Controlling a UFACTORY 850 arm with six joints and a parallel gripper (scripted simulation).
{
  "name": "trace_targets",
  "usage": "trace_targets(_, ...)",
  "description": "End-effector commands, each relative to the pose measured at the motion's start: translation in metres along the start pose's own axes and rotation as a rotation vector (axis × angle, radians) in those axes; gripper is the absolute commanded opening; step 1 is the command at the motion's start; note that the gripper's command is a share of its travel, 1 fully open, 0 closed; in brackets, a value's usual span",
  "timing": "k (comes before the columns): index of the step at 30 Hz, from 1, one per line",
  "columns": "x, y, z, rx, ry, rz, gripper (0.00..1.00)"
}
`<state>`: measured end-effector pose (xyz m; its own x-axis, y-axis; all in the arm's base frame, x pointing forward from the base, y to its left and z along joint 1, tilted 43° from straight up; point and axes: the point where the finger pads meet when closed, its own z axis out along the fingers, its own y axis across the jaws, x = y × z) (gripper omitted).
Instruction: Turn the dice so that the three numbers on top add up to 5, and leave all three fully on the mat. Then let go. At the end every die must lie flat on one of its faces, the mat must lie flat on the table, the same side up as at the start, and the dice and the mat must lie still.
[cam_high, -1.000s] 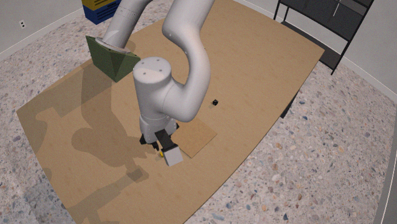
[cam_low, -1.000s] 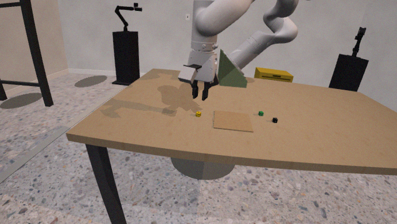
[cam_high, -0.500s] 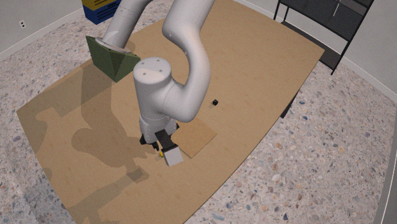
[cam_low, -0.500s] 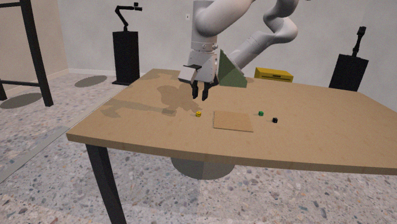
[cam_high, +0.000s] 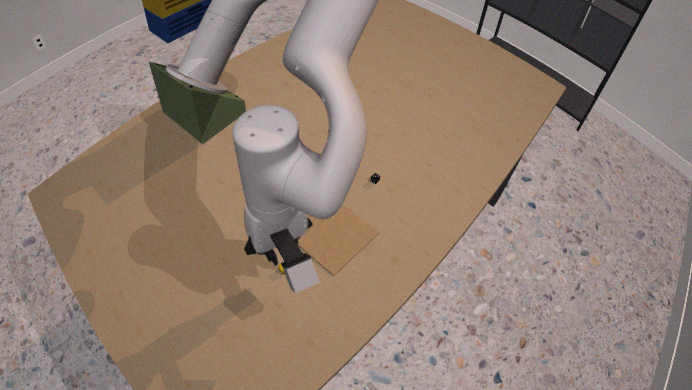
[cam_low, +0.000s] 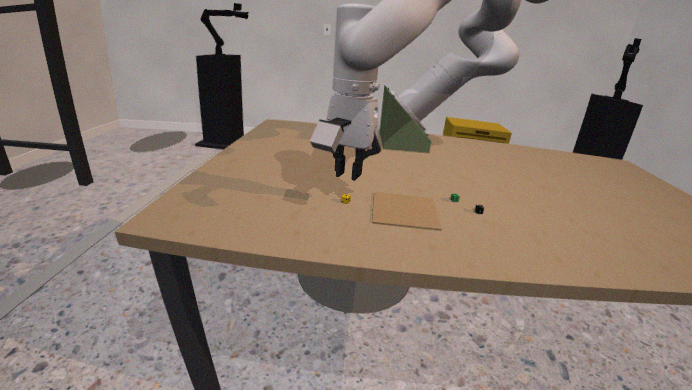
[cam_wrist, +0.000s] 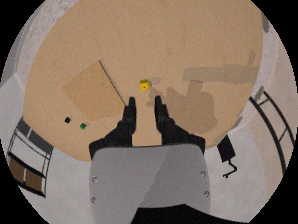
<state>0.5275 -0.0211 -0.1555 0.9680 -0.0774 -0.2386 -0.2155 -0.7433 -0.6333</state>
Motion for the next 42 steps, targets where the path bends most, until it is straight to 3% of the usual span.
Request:
trace_targets(1,0.001,0.0,0.005,0.0,0.002,-0.001,0.31)
trace_targets(23,0.001,0.0,0.034,0.0,0.002,-0.001,0.31)
trace_targets(42,0.001,0.0,0.039,0.0,0.002,-0.001,0.31)
